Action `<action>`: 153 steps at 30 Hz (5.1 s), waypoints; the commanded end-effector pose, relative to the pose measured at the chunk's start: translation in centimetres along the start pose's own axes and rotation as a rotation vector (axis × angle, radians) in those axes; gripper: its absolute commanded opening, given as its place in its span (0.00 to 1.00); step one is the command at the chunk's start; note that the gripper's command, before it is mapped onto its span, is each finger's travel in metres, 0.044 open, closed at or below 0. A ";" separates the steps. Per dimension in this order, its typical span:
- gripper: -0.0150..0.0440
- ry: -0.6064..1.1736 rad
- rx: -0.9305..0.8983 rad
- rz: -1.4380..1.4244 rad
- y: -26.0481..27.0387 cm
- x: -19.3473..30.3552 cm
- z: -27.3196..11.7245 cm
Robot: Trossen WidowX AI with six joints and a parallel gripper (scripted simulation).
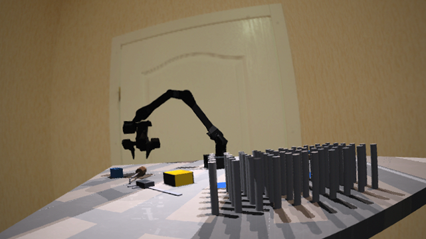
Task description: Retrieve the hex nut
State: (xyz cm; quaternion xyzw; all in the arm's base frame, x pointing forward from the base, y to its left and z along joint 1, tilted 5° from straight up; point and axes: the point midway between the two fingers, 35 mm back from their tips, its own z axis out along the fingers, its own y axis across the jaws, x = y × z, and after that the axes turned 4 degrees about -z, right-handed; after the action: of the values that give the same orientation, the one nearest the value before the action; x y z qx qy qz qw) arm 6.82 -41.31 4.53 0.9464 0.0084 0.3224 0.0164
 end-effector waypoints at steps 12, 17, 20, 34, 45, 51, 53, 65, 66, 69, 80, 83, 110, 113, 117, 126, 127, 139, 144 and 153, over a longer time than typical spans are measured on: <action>0.73 0.003 -0.001 0.006 0.0 -0.5 0.8; 0.73 0.003 -0.001 0.006 0.0 -0.9 1.4; 0.73 0.003 -0.001 0.006 0.0 -1.2 1.9; 0.73 0.003 -0.001 0.005 -0.1 -2.5 3.8; 0.73 0.003 -0.001 0.006 -0.2 -3.4 5.3; 0.73 0.004 -0.001 0.006 -0.3 -3.8 5.9; 0.68 0.004 -0.001 0.006 -0.3 -3.8 5.9; 0.48 0.004 -0.001 0.006 -0.3 -3.8 5.9; 0.44 0.003 -0.001 0.006 -0.3 -3.7 5.8; 0.30 0.003 -0.001 0.005 0.1 -3.0 4.5; 0.25 0.001 -0.003 0.001 1.3 1.1 -1.7; 0.25 0.001 -0.003 0.000 1.3 2.3 -3.5; 0.25 0.011 0.032 -0.196 -1.6 10.3 -6.4; 0.25 0.011 0.041 -0.250 -2.2 11.6 -5.8; 0.25 -0.004 0.052 -0.345 -2.7 12.6 -5.0; 0.25 -0.050 0.072 -0.614 -4.2 15.0 -3.2; 0.25 -0.053 0.079 -0.647 -4.4 15.3 -3.0; 0.25 -0.084 0.166 -1.042 -7.7 18.8 -0.3; 0.25 -0.091 0.203 -1.211 -9.2 20.1 0.8; 0.25 -0.041 0.220 -1.471 -12.5 23.1 2.0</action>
State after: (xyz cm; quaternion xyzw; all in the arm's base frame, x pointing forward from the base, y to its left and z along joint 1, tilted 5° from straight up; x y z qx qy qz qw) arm 25.28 -29.57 16.11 0.7335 0.6346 0.2113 0.1203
